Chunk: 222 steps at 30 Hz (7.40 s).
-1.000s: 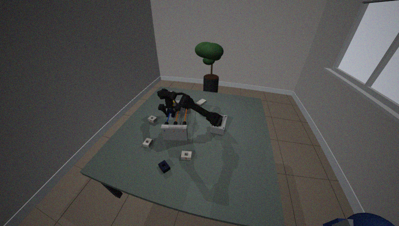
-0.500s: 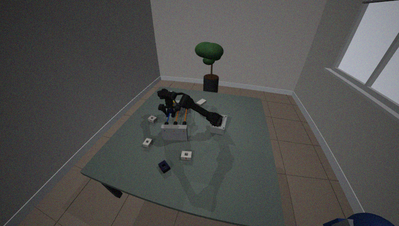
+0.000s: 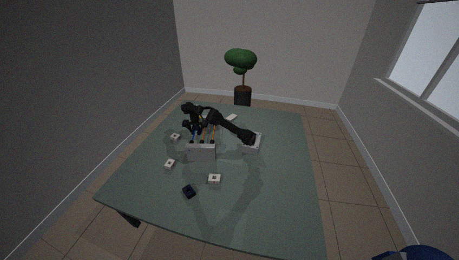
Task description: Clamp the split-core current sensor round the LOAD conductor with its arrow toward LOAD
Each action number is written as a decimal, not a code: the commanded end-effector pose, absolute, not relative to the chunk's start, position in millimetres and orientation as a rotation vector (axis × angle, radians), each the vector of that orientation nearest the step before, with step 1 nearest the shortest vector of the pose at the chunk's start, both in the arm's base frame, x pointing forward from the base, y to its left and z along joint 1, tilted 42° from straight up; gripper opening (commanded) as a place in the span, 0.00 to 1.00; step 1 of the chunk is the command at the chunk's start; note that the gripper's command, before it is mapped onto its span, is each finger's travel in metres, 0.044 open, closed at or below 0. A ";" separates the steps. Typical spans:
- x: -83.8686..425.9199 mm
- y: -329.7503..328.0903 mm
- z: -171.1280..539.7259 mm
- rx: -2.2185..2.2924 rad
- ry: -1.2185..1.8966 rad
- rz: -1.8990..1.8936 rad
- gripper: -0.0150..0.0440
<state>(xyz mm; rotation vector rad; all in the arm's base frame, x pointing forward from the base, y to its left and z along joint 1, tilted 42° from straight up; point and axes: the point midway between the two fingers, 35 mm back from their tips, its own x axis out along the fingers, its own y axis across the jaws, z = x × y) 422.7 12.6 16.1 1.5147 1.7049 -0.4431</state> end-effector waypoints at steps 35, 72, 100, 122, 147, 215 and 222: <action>424.2 8.1 19.7 1.597 1.618 -0.395 0.25; 421.7 3.1 22.9 1.685 1.521 -0.334 0.61; 421.8 3.2 23.5 1.685 1.521 -0.334 0.64; 422.0 2.7 23.3 1.678 1.533 -0.344 0.25; 425.2 4.0 24.9 1.440 1.790 -0.502 0.25; 425.5 5.4 25.4 1.385 1.845 -0.535 1.00; 425.5 5.4 25.4 1.385 1.845 -0.535 1.00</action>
